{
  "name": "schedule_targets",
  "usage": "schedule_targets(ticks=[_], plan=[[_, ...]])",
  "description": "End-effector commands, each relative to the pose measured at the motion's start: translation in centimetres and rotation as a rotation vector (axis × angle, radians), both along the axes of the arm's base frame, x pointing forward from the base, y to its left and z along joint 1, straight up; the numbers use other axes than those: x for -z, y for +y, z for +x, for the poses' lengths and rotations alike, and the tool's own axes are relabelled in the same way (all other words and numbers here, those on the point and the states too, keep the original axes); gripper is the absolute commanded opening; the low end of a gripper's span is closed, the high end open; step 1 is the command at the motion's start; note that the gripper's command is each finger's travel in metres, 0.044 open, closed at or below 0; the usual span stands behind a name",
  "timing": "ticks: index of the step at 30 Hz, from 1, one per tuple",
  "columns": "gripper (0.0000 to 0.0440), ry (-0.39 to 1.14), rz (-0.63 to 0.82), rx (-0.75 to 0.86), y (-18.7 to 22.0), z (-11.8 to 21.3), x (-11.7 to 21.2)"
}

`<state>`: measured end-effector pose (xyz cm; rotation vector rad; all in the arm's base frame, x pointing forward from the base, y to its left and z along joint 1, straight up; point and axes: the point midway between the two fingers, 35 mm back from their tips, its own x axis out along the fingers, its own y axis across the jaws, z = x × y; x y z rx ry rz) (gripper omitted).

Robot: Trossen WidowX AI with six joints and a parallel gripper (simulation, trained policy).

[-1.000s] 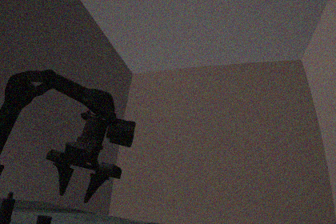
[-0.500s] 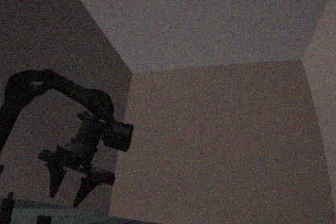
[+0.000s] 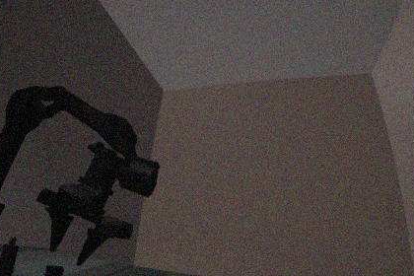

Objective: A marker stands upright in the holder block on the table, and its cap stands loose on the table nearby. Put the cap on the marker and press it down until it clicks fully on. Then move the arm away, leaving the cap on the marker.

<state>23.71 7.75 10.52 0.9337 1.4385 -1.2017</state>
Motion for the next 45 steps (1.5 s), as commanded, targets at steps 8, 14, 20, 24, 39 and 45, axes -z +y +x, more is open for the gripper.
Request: schedule_targets(ticks=[8, 14, 20, 24, 39, 45], plan=[[0.0266, 0.036, 0.010, -0.027, -0.5, -0.5, 2.1], [0.0254, 0.047, 0.011, -0.048, -0.7, -0.8, 3.4], [0.0235, 0.046, 0.003, -0.073, -1.0, -1.0, 4.3], [0.0197, 0.039, -0.002, -0.086, -1.2, -1.1, 4.7], [0.0109, -0.098, 0.001, -0.089, -1.9, 1.3, 1.1], [0.0109, -0.142, 0.011, -0.067, -2.5, 2.3, -0.9]])
